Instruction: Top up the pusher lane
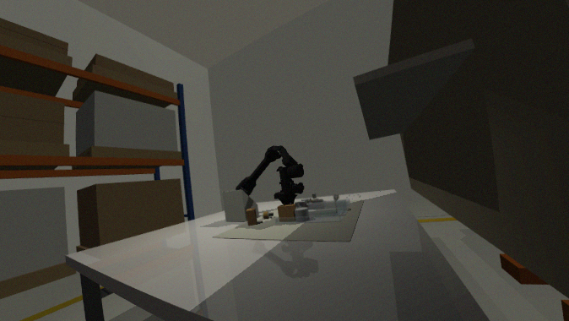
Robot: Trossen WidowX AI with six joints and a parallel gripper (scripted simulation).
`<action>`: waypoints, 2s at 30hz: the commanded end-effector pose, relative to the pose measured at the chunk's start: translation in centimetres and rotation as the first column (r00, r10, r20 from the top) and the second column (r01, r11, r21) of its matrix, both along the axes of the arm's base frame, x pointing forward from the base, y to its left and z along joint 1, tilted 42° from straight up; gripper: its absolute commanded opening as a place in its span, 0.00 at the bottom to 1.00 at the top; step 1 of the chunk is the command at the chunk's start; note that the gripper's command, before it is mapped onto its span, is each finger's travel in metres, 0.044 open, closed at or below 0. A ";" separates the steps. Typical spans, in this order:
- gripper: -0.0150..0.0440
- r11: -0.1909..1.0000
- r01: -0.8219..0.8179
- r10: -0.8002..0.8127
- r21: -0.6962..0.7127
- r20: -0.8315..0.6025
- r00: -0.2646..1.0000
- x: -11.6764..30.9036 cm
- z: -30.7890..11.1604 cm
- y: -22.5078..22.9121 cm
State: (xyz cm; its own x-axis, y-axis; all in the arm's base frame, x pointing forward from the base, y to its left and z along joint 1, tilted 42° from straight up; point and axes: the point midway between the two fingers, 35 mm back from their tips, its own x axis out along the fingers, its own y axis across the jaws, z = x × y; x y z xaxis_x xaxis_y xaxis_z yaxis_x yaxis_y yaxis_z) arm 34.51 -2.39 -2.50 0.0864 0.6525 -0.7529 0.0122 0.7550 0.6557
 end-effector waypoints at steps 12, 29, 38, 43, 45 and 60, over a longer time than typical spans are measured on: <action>0.25 1.000 -0.001 0.001 0.005 0.013 1.000 -0.2 0.0 0.0; 0.57 1.000 -0.001 0.001 0.005 0.013 1.000 -0.2 -0.1 0.0; 0.75 1.000 -0.001 0.001 0.004 0.013 1.000 -0.2 0.3 -0.4; 0.75 1.000 -0.001 0.001 0.003 0.013 1.000 -0.3 1.4 -1.3; 0.75 1.000 -0.001 0.001 0.003 0.013 1.000 -0.3 1.4 -1.3; 0.75 1.000 -0.001 0.001 0.002 0.010 1.000 -4.2 1.1 -1.4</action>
